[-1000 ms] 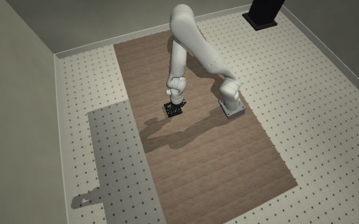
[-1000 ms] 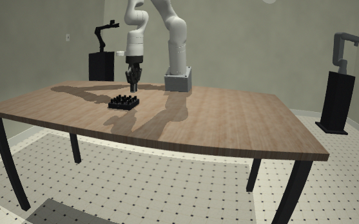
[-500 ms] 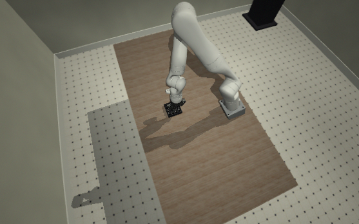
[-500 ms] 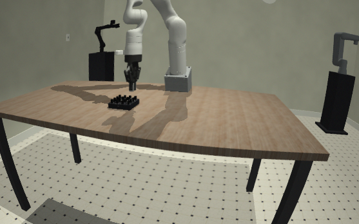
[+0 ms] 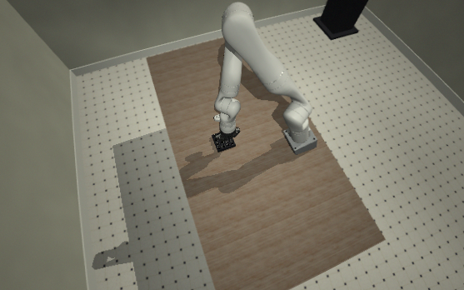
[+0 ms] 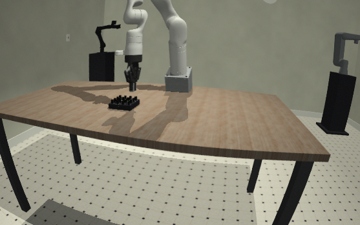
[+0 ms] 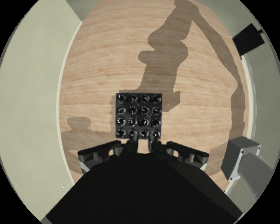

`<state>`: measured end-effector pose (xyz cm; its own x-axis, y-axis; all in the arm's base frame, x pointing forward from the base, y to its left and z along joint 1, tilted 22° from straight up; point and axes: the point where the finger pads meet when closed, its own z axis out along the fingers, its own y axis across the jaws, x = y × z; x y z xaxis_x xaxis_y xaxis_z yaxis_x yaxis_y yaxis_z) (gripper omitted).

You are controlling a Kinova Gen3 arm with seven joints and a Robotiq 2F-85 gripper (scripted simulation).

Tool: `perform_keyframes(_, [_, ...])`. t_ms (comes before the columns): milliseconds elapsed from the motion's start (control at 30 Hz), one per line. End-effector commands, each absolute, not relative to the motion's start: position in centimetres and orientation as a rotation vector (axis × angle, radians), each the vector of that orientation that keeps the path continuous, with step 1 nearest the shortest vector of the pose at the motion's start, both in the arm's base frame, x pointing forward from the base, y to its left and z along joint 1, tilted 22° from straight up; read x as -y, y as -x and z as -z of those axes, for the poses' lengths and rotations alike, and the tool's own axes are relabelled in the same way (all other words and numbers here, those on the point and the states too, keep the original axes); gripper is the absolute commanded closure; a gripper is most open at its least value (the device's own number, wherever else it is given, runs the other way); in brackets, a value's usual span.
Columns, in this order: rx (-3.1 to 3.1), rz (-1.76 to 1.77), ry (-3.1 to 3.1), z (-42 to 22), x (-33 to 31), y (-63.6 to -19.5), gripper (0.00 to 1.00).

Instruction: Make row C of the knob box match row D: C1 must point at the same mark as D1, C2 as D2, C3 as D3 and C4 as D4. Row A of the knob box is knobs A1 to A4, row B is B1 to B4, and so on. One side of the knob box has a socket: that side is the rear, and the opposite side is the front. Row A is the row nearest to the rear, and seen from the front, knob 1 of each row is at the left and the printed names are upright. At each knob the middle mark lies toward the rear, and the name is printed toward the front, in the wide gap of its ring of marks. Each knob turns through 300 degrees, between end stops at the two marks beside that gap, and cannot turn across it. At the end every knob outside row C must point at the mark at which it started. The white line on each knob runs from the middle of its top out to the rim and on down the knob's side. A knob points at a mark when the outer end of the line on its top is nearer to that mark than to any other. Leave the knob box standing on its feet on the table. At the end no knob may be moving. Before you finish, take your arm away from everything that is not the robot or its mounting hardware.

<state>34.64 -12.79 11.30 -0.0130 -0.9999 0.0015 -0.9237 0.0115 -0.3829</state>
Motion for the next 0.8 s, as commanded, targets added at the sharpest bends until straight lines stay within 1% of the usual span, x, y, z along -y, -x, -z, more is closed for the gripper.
perform_keyframes(0, [-2.011,0.407,2.014,-11.31,12.94,-34.60,0.81])
perform_keyframes(333, [-1.935,0.422,2.100,-11.36,12.91,-34.57,0.81])
perform_keyframes(767, [-1.684,0.467,2.345,-11.51,12.86,-34.48,0.81])
